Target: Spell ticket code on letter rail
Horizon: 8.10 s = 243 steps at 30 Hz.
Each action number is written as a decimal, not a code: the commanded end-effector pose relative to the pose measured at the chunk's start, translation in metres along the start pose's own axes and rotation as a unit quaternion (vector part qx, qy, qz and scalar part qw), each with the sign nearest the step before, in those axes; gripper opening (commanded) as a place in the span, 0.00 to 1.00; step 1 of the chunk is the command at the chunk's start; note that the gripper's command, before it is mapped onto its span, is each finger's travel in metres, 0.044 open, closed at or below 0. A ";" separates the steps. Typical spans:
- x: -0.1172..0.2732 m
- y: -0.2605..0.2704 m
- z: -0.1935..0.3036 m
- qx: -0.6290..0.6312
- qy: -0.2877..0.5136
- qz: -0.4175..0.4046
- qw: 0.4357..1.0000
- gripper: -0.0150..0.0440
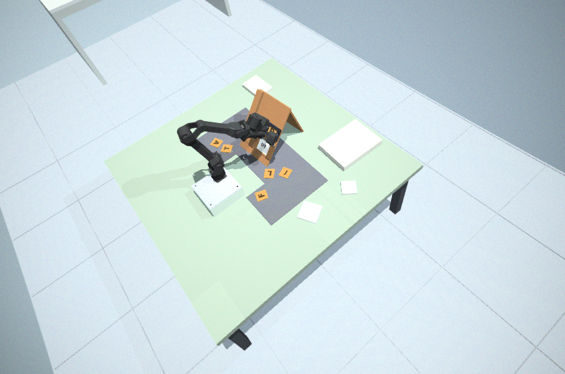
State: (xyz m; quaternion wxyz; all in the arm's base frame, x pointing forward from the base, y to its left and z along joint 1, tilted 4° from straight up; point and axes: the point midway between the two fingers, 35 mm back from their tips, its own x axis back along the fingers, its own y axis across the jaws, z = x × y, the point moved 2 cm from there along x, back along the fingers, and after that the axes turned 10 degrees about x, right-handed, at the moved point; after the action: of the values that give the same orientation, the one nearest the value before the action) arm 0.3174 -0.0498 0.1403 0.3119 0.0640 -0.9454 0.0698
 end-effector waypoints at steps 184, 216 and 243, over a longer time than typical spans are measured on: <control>0.000 0.095 -0.017 -0.006 -0.002 -0.001 1.000 0.25; 0.017 0.097 -0.018 -0.006 -0.001 -0.002 1.000 0.75; 0.031 0.099 -0.017 -0.006 -0.001 -0.002 1.000 0.75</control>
State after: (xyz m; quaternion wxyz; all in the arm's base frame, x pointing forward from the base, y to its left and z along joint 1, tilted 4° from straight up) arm 0.2882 0.0484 0.1617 0.3124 0.0662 -0.9453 0.0663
